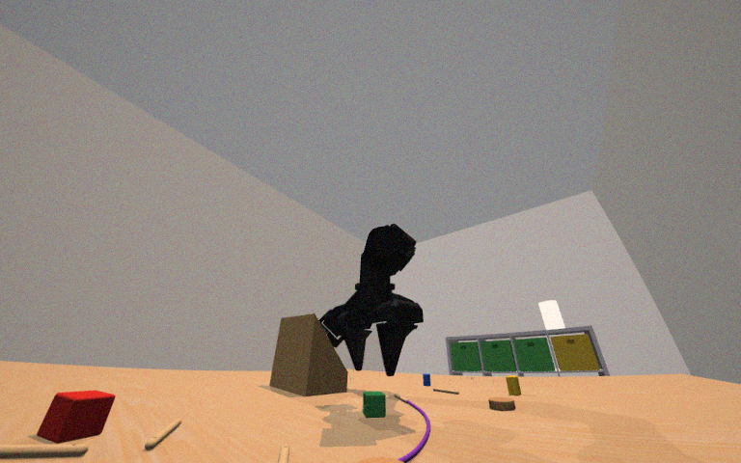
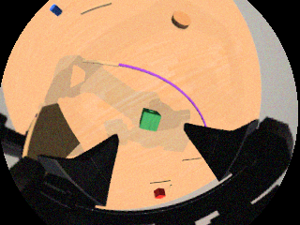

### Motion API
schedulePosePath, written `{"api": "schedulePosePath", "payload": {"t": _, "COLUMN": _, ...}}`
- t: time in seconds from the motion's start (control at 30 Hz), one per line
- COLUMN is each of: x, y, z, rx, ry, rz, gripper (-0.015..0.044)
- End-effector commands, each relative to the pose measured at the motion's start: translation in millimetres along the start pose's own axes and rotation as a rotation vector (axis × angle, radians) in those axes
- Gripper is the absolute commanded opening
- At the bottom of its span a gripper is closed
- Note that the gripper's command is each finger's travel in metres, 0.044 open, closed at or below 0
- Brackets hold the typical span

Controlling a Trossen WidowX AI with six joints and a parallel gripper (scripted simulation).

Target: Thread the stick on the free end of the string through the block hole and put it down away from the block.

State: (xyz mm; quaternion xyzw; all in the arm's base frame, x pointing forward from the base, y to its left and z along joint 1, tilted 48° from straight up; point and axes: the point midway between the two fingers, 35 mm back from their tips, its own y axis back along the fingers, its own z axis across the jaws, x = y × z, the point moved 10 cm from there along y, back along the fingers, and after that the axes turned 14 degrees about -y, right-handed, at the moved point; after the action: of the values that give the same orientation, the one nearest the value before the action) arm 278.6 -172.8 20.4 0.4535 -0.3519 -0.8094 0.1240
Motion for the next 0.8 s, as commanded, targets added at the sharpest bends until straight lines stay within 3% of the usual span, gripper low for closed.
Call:
{"api": "schedulePosePath", "payload": {"t": 0.0, "x": -1.4, "y": 2.9, "z": 1.1, "rx": 0.013, "ry": 0.023, "rz": -0.006, "gripper": 0.0440}}
{"api": "schedulePosePath", "payload": {"t": 0.27, "x": 0.5, "y": 0.5, "z": 2.3, "rx": 0.013, "ry": 0.023, "rz": -0.006, "gripper": 0.0440}}
{"api": "schedulePosePath", "payload": {"t": 0.53, "x": 0.2, "y": 0.4, "z": 0.9, "rx": 0.005, "ry": 0.013, "rz": -0.002, "gripper": 0.0235}}
{"api": "schedulePosePath", "payload": {"t": 0.77, "x": 0.3, "y": 0.1, "z": 1.0, "rx": 0.005, "ry": 0.013, "rz": -0.002, "gripper": 0.0235}}
